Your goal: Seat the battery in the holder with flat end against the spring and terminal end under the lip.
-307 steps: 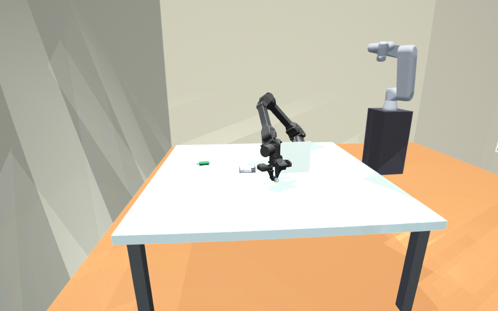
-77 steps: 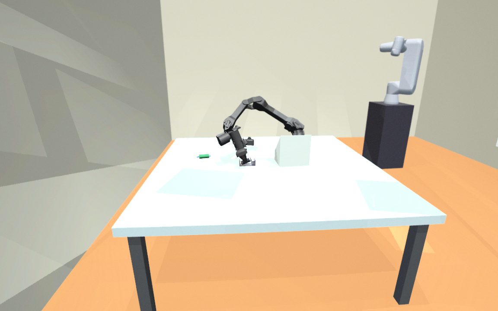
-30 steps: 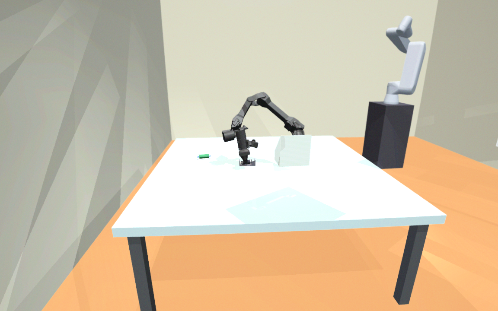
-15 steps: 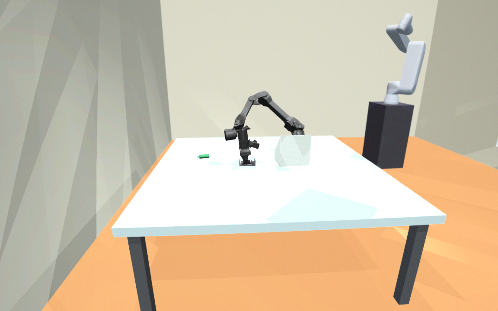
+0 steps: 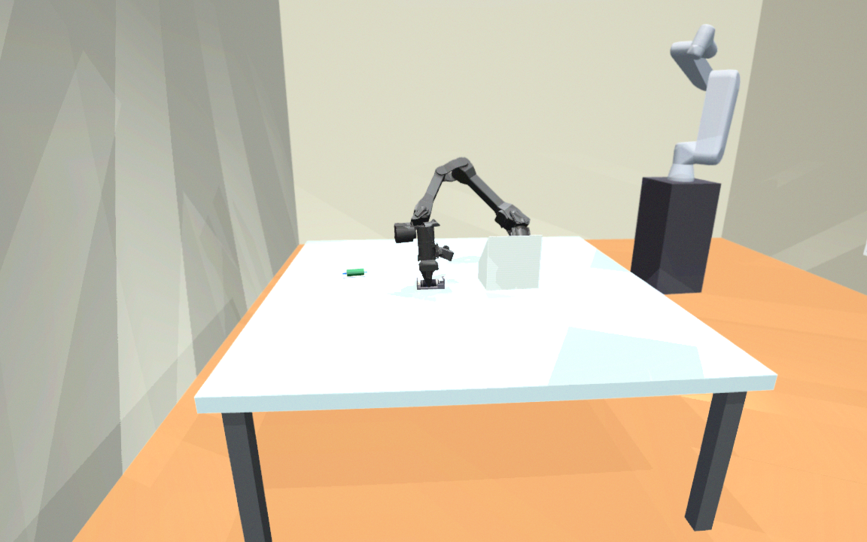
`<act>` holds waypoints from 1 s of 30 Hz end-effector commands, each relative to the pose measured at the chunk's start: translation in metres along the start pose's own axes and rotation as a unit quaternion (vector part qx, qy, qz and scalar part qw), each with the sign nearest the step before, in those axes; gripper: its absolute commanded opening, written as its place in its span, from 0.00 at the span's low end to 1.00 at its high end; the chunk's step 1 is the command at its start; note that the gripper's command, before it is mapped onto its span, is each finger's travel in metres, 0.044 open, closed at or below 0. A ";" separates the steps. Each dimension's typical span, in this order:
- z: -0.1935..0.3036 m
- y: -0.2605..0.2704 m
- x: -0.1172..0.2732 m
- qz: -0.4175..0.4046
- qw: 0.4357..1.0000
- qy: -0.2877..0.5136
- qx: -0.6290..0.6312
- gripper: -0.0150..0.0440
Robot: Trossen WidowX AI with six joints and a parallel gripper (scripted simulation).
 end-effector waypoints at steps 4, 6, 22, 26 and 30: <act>-0.001 0.002 -0.001 -0.001 1.000 0.013 0.000 0.40; -0.002 0.002 -0.001 -0.001 1.000 0.014 0.000 0.40; -0.012 0.003 0.000 0.001 1.000 0.021 0.000 0.40; -0.014 0.003 0.000 0.002 1.000 0.023 0.001 0.40; -0.016 0.004 0.001 0.003 1.000 0.026 0.001 0.40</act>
Point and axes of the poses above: the point midway between the two fingers, 35 mm back from their tips, its own x axis back along the fingers, its own y axis across the jaws, z = x × y, the point moved 3 cm from there along x, back along the fingers, and after that the axes turned 2 degrees about -x, right-handed, at the moved point
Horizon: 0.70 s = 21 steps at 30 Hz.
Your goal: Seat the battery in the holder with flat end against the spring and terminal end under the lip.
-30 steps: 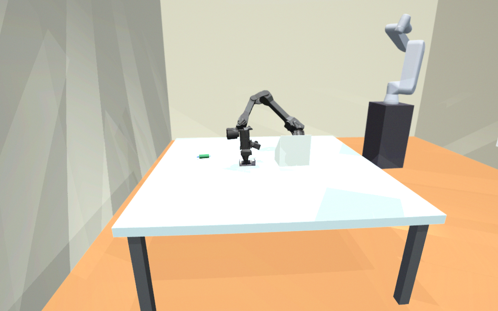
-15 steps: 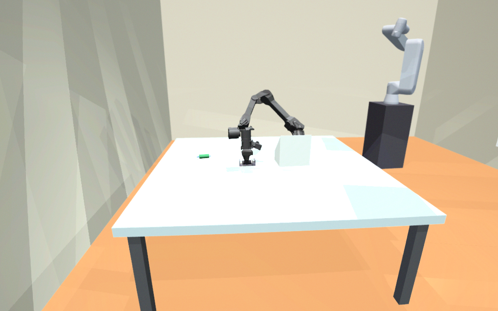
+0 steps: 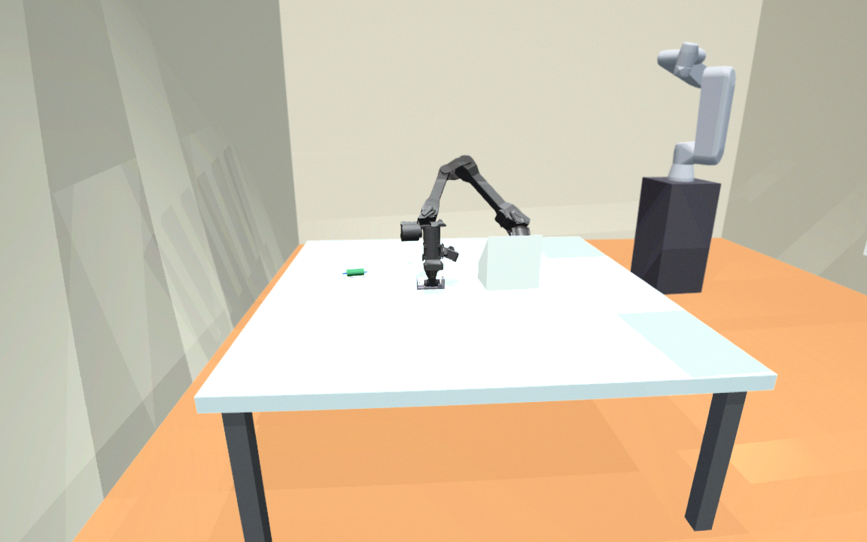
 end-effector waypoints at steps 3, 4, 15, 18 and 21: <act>-0.002 0.001 0.001 0.000 1.000 0.004 0.001 0.40; -0.002 0.001 0.001 0.000 1.000 0.005 0.001 0.40; -0.002 0.001 0.000 0.002 1.000 0.005 0.002 0.40; -0.002 0.001 -0.001 0.002 1.000 0.005 0.002 0.40; -0.002 0.001 -0.001 0.002 1.000 0.005 0.002 0.40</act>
Point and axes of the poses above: the point midway between the two fingers, 35 mm back from their tips, its own x axis back along the fingers, its own y axis across the jaws, z = x × y, the point moved 3 cm from there along x, back along the fingers, and after that the axes turned 2 degrees about -x, right-handed, at the moved point
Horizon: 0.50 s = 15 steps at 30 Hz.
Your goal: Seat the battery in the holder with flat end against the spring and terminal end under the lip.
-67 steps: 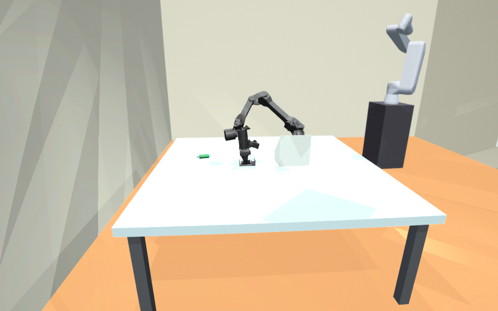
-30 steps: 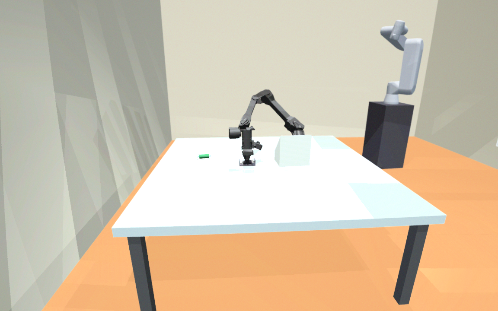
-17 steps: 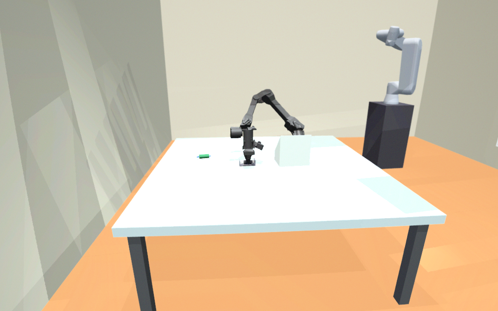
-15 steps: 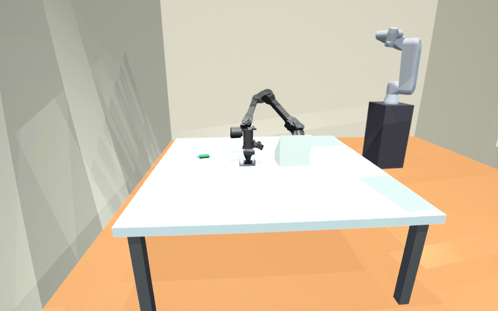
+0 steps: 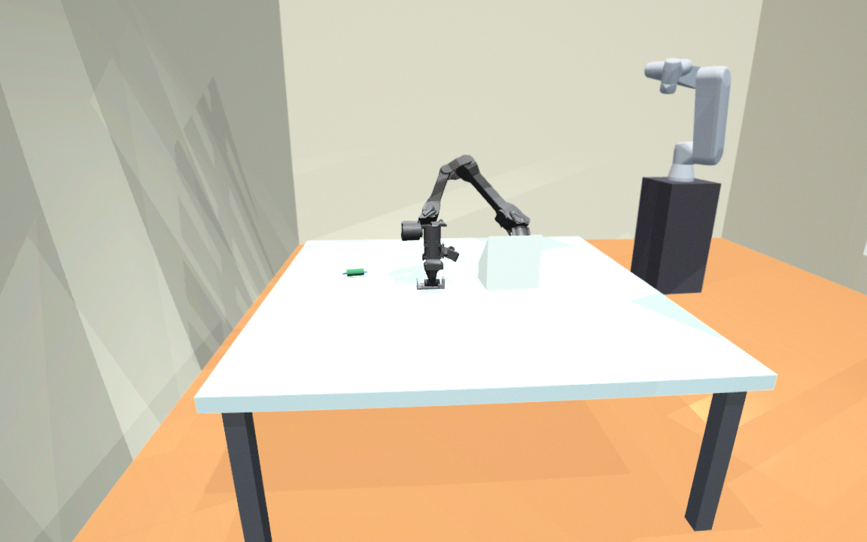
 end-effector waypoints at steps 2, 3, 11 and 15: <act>-0.001 0.000 -0.001 0.000 1.000 -0.001 0.003 0.44; -0.001 0.000 -0.001 0.000 1.000 -0.001 0.003 0.48; -0.001 -0.001 0.006 0.000 1.000 0.000 0.002 0.57; 0.000 -0.002 0.014 0.000 1.000 0.000 0.000 0.57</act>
Point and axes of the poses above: the point midway between the two fingers, 35 mm back from their tips, its own x axis back along the fingers, its own y axis across the jaws, z = x × y, the point moved 3 cm from there along x, back along the fingers, and after that the axes turned 2 degrees about -x, right-handed, at the moved point
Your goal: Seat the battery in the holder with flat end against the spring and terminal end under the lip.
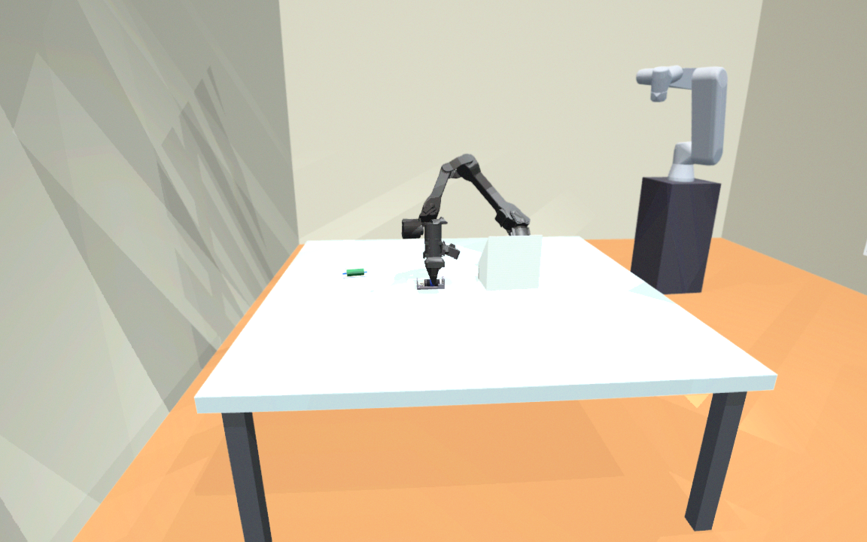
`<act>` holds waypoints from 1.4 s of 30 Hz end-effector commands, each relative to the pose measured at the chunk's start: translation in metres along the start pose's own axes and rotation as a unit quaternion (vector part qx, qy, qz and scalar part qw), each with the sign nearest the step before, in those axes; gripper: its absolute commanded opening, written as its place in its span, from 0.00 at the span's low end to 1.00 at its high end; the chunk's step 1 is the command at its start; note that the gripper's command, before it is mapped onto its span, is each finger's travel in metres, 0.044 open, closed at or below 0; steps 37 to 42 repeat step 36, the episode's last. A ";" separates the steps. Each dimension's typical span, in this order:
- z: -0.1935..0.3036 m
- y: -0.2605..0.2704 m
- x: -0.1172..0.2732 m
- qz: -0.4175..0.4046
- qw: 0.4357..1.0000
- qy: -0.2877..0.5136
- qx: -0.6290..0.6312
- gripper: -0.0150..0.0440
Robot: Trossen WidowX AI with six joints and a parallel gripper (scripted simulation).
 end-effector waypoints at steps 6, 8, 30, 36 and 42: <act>0.002 -0.003 0.017 0.001 1.000 0.002 -0.001 0.70; 0.003 -0.006 0.037 0.002 1.000 0.003 -0.002 0.79; -0.001 -0.010 0.081 0.002 1.000 0.004 -0.005 1.00; -0.001 -0.010 0.081 0.002 1.000 0.004 -0.005 1.00; -0.001 -0.010 0.081 0.002 1.000 0.004 -0.005 1.00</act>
Point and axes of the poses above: the point midway between the two fingers, 35 mm back from their tips, its own x axis back along the fingers, its own y axis across the jaws, z = x × y, the point moved 3 cm from there along x, back along the fingers, and after that the axes turned 2 degrees about -x, right-handed, at the moved point
